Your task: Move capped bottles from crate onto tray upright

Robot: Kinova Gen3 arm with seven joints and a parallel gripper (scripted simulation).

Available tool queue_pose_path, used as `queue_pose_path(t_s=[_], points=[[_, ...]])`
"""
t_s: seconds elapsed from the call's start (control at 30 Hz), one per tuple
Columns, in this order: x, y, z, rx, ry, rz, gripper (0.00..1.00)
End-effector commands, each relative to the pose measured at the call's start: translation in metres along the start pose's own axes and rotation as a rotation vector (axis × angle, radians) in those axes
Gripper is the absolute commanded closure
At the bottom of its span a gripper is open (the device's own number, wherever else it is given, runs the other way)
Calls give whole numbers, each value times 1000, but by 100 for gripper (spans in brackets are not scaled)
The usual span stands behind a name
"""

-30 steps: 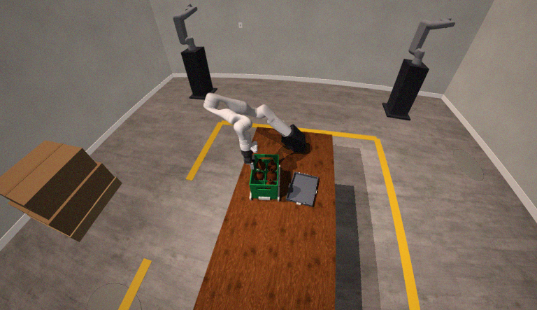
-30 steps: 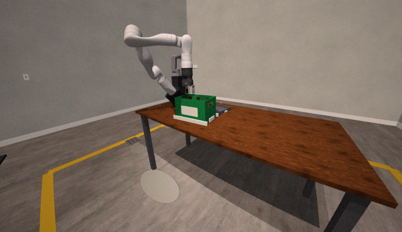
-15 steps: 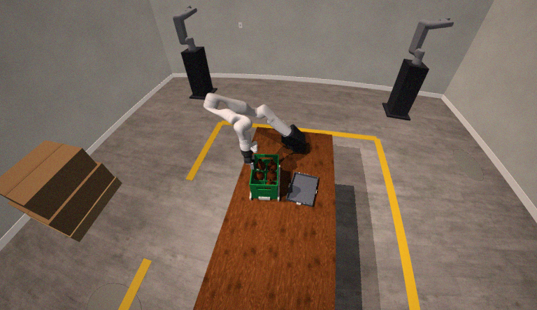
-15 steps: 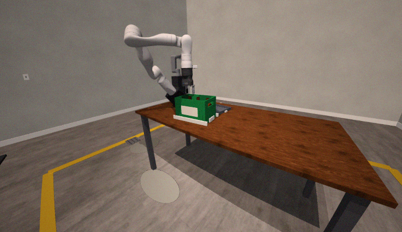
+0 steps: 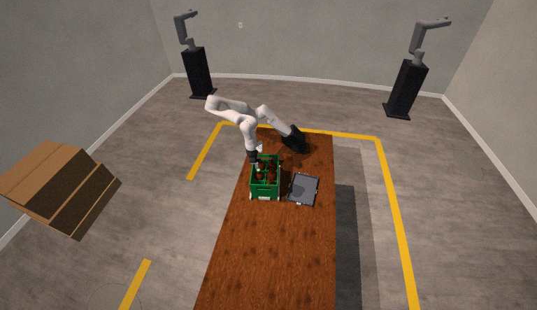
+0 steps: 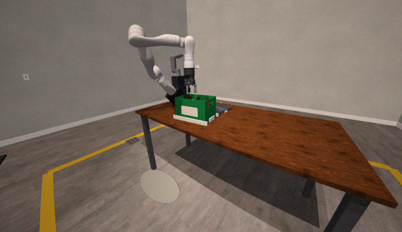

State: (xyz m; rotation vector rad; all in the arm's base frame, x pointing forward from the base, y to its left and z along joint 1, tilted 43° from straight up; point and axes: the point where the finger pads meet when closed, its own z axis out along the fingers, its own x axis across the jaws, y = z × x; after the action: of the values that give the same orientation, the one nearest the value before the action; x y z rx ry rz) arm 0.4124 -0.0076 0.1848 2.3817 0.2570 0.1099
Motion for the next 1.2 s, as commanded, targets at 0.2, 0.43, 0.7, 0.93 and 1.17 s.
queue_pose_path(t_s=[0.2,0.43,0.7,0.93,1.17], points=[[0,-21,-1,1,2,-8,0],[1,-41,-1,2,2,-15,0],[2,-50,-1,1,3,-8,0],[2,-53,-1,2,3,-14,0],[2,-56,-1,2,2,-20,0]])
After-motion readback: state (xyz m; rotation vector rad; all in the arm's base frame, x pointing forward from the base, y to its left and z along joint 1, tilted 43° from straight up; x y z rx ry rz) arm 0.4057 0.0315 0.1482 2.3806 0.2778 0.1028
